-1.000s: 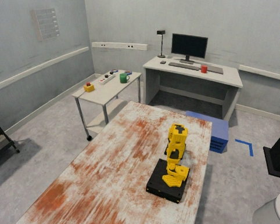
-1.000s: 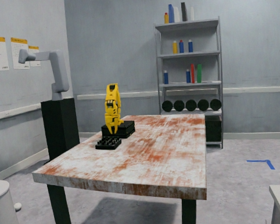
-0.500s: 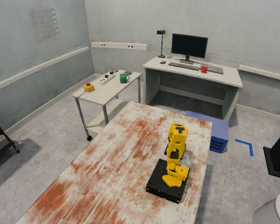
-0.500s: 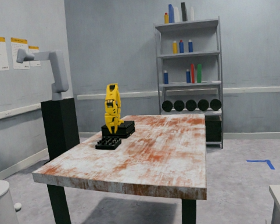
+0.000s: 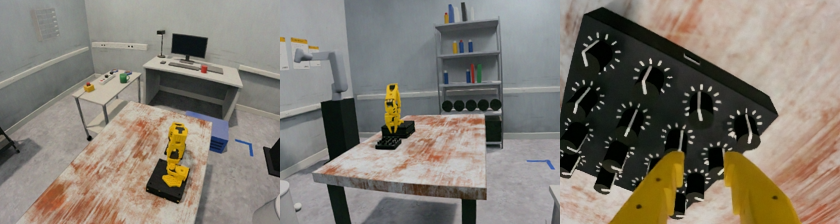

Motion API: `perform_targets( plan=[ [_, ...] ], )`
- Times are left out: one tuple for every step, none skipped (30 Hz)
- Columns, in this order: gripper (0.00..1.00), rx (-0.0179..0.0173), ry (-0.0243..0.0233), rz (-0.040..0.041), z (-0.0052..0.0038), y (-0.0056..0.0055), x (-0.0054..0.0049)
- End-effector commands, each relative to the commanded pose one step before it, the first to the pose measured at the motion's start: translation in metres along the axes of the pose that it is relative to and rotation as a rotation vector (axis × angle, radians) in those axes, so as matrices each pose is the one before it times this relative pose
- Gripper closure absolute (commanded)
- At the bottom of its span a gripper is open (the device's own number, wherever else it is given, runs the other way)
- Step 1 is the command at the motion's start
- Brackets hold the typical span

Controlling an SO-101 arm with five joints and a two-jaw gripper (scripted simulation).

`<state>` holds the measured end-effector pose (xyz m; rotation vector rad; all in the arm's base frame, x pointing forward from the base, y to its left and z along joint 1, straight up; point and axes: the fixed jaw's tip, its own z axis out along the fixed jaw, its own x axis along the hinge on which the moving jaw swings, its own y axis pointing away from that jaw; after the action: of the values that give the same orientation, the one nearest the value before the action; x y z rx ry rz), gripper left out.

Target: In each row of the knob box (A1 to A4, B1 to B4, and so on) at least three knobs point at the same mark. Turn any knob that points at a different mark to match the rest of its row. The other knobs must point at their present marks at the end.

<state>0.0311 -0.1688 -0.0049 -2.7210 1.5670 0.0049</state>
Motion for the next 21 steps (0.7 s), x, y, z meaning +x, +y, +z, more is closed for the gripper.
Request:
perform_targets(
  plan=[
    [0.92, -0.00043, 0.00537, -0.00016, -0.001527, 0.00031, 0.00145],
    [0.92, 0.0, 0.0, 0.0, 0.0, 0.0, 0.0],
    [0.92, 0.00002, 0.00002, 0.0, 0.0, 0.0, 0.0],
    [0.92, 0.0, 0.0, 0.00003, 0.0, 0.0, 0.0],
    [0.92, 0.0, 0.0, 0.00016, 0.0, 0.0, -0.00001],
    [0.92, 0.0, 0.0, 0.00025, 0.0, 0.0, 0.0],
    [0.92, 0.0, 0.0, 0.00044, 0.0, 0.0, 0.0],
    [0.92, 0.0, 0.0, 0.00066, 0.0, 0.0, -0.00001],
    [0.92, 0.0, 0.0, 0.00088, 0.0, 0.00001, -0.00001],
    [0.92, 0.0, 0.0, 0.00116, 0.0, 0.0, -0.00001],
    [0.92, 0.0, 0.0, 0.00145, 0.0, 0.0, -0.00001],
    [0.92, 0.0, 0.0, 0.00182, 0.0, 0.0, -0.00001],
    [0.92, 0.0, 0.0, 0.0022, 0.0, 0.0, -0.00002],
    [0.92, 0.0, 0.0, 0.00261, 0.0, 0.0, -0.00002],
    [0.92, 0.0, 0.0, 0.00305, 0.0, 0.00001, -0.00002],
    [0.92, 0.0, 0.0, 0.00349, 0.0, 0.0, -0.00003],
    [0.92, 0.0, 0.0, 0.00399, 0.0, 0.0, -0.00003],
    [0.92, 0.0, 0.0, 0.0, 0.0, 0.0, 0.0],
    [0.92, 0.0, 0.0, 0.0, 0.0, 0.0, 0.0],
    [0.92, 0.0, -0.00001, 0.00452, 0.0, 0.0, -0.00003],
    [0.92, 0.00003, 0.0, 0.00503, 0.0, 0.0, -0.00004]
  ],
)
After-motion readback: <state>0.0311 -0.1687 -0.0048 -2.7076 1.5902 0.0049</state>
